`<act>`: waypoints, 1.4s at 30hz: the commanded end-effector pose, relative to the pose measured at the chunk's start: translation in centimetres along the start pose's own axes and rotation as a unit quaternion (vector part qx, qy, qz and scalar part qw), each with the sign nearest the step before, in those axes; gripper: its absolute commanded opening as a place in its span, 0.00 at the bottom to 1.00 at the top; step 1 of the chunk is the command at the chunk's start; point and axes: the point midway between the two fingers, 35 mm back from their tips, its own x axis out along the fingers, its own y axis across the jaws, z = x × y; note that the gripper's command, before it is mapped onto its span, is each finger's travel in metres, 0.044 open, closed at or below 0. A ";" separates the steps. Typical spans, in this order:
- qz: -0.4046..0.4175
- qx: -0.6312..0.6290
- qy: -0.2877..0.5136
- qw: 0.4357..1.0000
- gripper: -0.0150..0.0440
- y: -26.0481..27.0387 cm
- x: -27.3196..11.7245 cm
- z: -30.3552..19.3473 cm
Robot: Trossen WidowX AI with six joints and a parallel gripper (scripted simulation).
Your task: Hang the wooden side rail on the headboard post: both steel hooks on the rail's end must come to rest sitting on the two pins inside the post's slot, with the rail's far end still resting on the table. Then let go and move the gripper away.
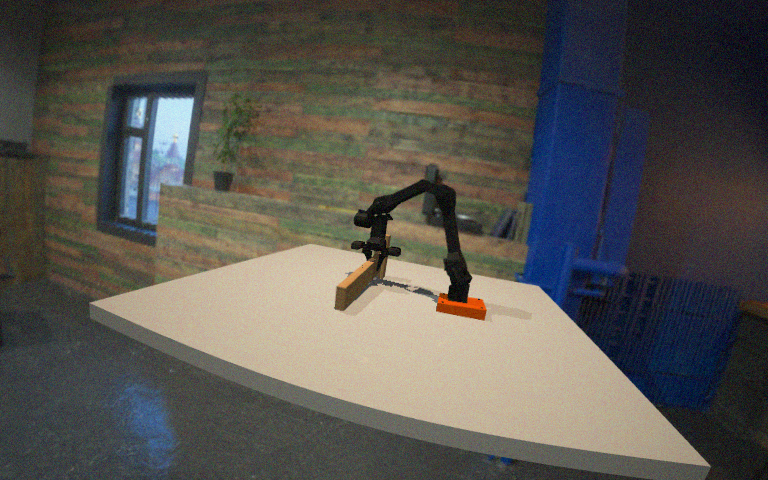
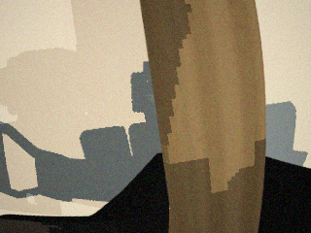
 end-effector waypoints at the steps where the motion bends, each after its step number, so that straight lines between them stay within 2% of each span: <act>1: -0.003 -0.003 0.002 1.000 0.25 -0.1 -0.1 -0.1; 42: -0.003 -0.003 0.002 1.000 0.25 -0.2 -0.2 -0.5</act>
